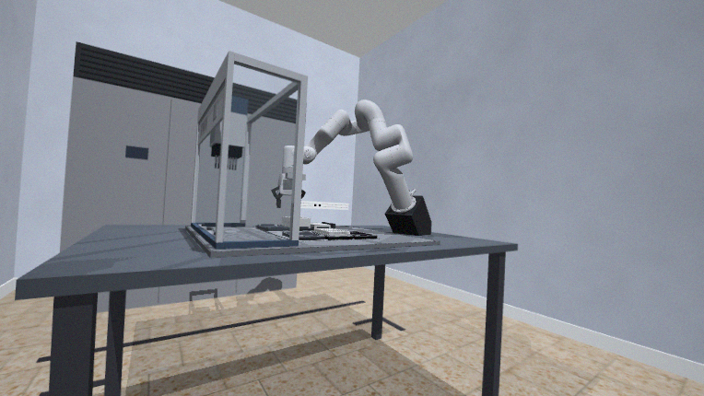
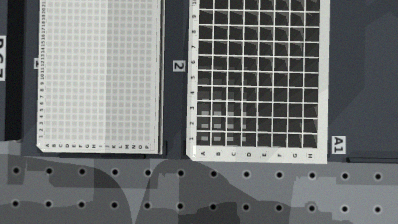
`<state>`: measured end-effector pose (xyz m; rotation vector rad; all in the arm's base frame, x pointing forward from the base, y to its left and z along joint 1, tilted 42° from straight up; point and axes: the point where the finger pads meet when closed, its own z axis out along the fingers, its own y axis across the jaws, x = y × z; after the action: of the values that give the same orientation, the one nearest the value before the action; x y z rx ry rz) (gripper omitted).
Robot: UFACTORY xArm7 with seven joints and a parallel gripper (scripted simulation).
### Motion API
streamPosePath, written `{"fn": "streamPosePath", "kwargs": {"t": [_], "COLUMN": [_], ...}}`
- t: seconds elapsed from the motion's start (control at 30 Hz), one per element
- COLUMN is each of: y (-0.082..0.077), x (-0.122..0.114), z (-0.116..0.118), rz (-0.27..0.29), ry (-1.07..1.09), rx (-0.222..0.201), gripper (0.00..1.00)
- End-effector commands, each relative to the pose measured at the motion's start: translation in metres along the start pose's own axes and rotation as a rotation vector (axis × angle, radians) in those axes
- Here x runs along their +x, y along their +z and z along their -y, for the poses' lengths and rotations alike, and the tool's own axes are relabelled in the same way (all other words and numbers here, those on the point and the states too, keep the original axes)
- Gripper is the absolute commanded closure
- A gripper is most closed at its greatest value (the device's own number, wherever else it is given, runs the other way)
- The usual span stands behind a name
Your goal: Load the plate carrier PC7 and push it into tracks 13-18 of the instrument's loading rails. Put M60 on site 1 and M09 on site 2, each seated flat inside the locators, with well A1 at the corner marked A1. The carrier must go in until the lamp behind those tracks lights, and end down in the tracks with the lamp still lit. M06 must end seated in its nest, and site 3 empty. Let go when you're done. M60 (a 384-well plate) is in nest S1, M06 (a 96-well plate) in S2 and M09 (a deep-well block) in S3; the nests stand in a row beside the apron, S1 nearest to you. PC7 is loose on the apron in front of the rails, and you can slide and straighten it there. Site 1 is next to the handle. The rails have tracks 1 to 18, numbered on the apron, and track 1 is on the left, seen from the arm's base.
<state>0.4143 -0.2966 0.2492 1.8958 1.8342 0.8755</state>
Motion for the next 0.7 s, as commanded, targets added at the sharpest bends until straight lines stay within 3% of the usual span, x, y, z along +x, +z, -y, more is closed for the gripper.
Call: {"fn": "streamPosePath", "kwargs": {"t": [0.0,0.67], "y": [0.004,0.035], "x": [-0.001,-0.001], "z": [-0.001,-0.001], "rz": [0.003,0.003], "ry": [0.0,0.0], "rx": [-0.004,-0.004], "gripper": [0.0,0.0]}}
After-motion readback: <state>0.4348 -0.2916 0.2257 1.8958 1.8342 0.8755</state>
